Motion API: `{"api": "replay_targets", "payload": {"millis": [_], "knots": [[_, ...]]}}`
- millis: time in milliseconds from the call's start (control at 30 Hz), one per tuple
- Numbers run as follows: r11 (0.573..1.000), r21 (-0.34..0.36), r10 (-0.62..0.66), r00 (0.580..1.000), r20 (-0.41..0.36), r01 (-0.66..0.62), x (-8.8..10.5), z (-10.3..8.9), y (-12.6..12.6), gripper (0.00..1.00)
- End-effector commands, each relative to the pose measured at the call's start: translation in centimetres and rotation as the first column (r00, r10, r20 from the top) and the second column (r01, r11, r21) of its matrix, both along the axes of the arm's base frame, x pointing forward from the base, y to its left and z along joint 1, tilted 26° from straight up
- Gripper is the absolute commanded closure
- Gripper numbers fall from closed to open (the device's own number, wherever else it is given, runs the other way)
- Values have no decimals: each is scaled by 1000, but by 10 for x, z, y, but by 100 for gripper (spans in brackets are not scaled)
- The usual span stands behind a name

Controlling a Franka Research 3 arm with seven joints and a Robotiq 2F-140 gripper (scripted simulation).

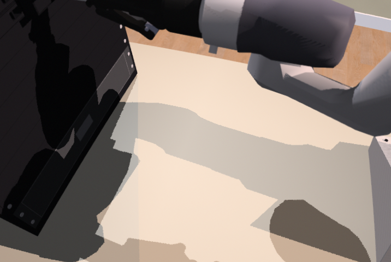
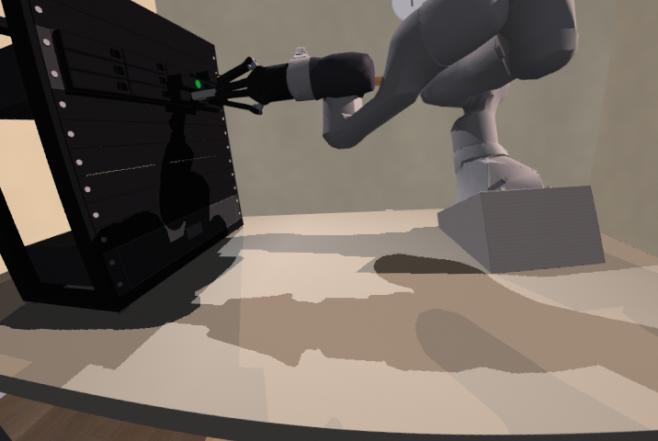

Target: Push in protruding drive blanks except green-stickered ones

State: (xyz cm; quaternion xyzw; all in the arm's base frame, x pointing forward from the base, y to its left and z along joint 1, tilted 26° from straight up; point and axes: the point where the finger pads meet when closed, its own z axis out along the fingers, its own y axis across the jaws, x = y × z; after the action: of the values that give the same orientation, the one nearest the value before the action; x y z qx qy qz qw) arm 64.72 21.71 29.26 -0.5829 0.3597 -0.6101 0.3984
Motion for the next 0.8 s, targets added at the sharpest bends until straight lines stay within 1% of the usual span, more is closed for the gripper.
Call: {"api": "replay_targets", "payload": {"millis": [0, 367, 767], "knots": [[1000, -7, 0, 1000, 1, 0, 1, 1, 1, 100], [1000, -7, 0, 1000, 1, 0, 11, 1, 2, 100], [1000, -7, 0, 1000, 1, 0, 13, 1, 2, 100]]}}
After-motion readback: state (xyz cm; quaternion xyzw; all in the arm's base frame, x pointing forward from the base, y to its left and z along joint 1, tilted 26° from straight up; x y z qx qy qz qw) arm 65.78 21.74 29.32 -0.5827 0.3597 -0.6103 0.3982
